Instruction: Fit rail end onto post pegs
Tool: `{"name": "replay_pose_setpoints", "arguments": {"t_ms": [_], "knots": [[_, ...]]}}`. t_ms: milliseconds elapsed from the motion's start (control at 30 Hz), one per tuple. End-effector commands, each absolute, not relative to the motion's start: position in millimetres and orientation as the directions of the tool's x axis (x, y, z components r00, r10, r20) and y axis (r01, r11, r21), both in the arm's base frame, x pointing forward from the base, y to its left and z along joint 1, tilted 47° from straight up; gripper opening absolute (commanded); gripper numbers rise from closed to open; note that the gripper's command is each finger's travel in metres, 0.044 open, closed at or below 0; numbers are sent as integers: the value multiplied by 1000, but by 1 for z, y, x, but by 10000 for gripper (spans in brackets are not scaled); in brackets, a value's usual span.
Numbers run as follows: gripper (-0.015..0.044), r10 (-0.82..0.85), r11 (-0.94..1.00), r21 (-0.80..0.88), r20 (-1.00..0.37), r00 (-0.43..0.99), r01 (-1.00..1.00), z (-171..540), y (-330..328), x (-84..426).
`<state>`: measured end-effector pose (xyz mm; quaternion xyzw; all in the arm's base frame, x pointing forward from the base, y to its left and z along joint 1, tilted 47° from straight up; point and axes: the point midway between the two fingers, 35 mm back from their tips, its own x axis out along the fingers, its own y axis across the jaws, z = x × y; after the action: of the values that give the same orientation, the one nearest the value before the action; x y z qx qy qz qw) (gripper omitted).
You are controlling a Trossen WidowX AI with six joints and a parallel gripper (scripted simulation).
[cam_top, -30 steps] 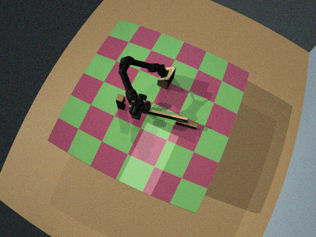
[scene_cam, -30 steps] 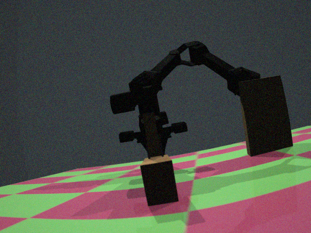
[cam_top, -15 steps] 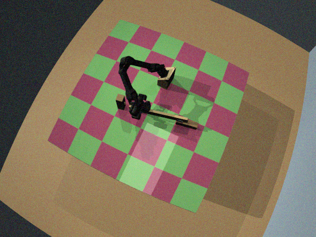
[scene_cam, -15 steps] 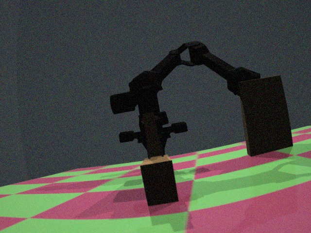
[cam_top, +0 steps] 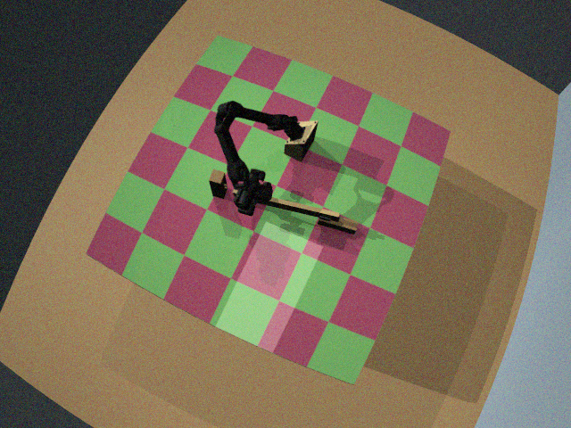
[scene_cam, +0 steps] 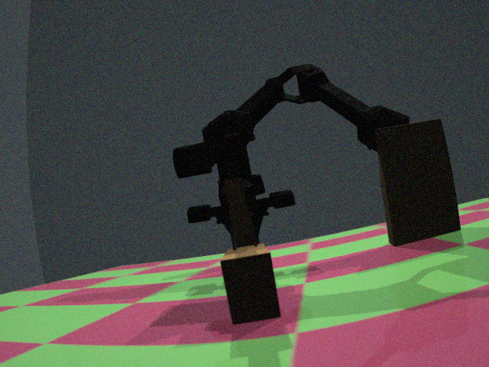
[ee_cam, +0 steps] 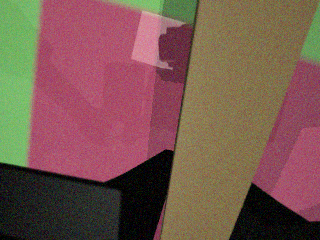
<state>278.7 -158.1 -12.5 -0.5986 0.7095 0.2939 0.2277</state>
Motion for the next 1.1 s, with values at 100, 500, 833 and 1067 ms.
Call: {"name": "replay_pose_setpoints", "arguments": {"t_ms": [100, 500, 833, 1067], "knots": [[0, -714, 107, 144, -678, -177, -984, -10, -154, 280], [0, -713, 107, 144, -678, -177, -984, -6, -150, 282], [0, -713, 107, 144, -678, -177, -984, -3, -146, 284], [0, -713, 107, 144, -678, -177, -984, 0, -144, 284]]}}
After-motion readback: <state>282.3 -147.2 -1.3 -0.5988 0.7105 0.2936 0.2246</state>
